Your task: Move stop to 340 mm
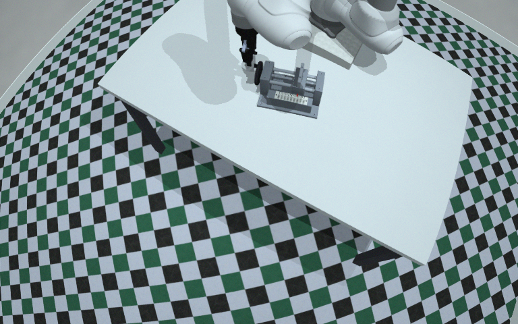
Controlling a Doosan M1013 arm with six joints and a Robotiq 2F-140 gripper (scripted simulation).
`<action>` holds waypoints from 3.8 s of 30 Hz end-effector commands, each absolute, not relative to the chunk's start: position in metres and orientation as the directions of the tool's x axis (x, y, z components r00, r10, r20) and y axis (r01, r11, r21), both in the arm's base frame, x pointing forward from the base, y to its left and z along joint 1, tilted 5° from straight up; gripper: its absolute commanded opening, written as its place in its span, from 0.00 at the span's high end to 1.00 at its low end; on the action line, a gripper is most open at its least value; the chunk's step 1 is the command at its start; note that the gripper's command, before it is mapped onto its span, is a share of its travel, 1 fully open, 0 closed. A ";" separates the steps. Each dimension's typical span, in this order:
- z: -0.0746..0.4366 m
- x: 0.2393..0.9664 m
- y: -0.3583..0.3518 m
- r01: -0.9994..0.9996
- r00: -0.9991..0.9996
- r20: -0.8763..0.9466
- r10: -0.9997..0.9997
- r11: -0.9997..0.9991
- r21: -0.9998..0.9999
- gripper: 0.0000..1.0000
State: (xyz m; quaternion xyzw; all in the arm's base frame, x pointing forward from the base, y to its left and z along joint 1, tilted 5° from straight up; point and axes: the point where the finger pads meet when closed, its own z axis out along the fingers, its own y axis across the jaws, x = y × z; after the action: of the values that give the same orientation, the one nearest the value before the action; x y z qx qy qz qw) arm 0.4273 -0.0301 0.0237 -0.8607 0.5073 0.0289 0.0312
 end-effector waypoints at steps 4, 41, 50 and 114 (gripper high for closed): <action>0.014 0.429 -0.028 -0.876 0.483 -0.082 -0.872 -0.482 -0.025 0.96; 0.013 0.476 -0.002 -0.876 0.483 -0.082 -0.872 -0.482 -0.025 0.96; 0.034 0.478 -0.003 -0.876 0.483 -0.082 -0.872 -0.482 -0.025 0.96; 0.000 0.438 -0.022 -0.876 0.483 -0.082 -0.872 -0.482 -0.025 0.96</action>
State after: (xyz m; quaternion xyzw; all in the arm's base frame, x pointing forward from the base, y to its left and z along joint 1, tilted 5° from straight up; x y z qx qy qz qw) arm 0.4362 -0.0231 0.0021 -0.8606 0.5074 0.0290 0.0313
